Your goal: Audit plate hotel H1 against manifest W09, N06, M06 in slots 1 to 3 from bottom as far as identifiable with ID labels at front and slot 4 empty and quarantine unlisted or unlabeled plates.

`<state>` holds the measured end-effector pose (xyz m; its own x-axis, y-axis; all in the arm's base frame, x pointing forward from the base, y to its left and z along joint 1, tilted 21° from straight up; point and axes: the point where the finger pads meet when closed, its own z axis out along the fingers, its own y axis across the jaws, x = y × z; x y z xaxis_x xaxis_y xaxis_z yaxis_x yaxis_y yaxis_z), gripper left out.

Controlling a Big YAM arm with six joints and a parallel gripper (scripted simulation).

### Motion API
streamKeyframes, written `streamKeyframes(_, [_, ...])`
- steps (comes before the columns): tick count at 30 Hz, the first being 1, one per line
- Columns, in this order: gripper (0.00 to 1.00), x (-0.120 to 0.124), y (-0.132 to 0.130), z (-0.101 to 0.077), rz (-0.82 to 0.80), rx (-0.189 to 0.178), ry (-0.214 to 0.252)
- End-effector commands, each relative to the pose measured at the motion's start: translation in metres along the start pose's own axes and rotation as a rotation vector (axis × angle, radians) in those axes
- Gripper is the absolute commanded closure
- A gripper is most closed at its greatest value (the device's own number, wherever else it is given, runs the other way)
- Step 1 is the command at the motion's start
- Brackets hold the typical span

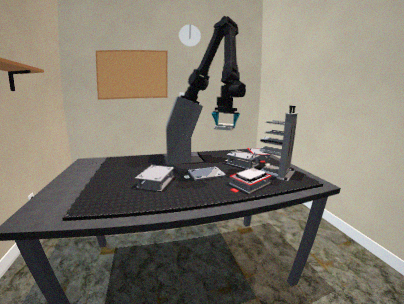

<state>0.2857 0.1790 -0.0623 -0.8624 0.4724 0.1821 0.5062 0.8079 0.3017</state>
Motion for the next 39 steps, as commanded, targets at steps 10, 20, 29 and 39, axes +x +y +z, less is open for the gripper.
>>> streamKeyframes(10, [0.14, -0.029, -0.018, -0.002, 0.195, -0.012, -0.013])
streamKeyframes(20, [0.14, -0.029, -0.011, -0.007, 0.313, -0.030, -0.022])
streamKeyframes(29, [0.14, -0.040, -0.041, 0.000, 0.527, -0.010, -0.008])
streamKeyframes(39, [0.14, -0.058, -0.060, -0.001, 0.711, -0.017, -0.011])
